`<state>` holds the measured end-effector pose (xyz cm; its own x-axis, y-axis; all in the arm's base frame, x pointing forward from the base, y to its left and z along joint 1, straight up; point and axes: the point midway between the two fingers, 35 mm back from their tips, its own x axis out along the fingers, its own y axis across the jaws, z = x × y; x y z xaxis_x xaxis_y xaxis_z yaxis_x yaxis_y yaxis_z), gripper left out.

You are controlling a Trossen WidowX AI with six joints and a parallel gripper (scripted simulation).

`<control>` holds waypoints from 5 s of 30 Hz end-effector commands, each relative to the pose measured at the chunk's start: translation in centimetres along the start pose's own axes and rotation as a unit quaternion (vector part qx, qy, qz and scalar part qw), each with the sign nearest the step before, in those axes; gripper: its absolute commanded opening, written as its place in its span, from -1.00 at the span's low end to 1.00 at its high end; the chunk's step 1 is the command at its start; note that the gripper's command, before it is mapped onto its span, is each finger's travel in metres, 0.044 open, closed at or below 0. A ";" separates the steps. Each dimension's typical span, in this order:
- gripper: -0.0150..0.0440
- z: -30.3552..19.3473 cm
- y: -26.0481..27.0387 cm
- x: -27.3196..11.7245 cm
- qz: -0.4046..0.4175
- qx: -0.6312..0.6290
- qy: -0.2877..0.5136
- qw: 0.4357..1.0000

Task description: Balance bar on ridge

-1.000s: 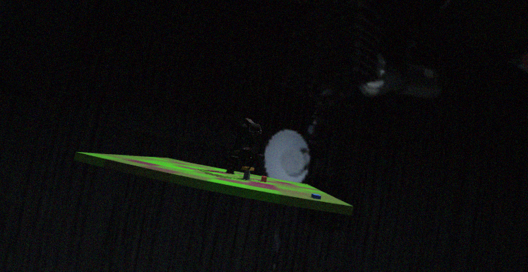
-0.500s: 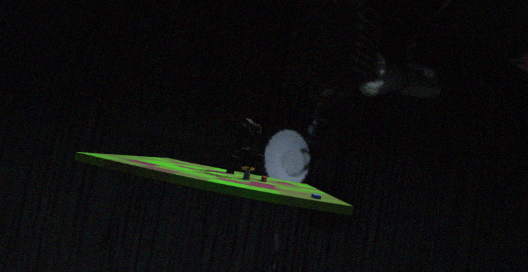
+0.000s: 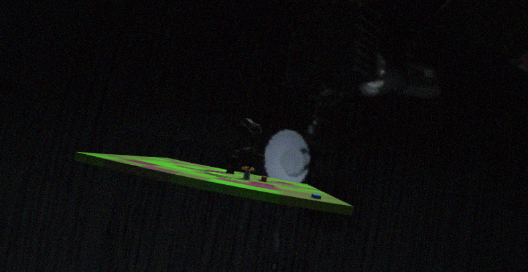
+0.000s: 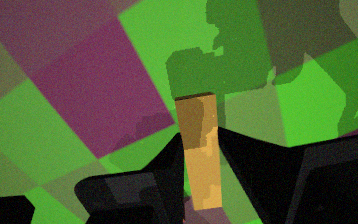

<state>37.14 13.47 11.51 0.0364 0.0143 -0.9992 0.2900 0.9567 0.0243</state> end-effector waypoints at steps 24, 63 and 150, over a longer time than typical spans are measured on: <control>-0.49 0.0 0.0 0.0 0.000 0.000 0.000 1.000; 0.08 0.0 0.0 0.0 0.000 0.000 0.000 1.000; 1.00 -0.2 -0.1 -9.9 0.021 0.000 -0.028 0.999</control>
<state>36.59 13.27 21.39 0.1049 0.0391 -0.9937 0.2869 0.9556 0.0679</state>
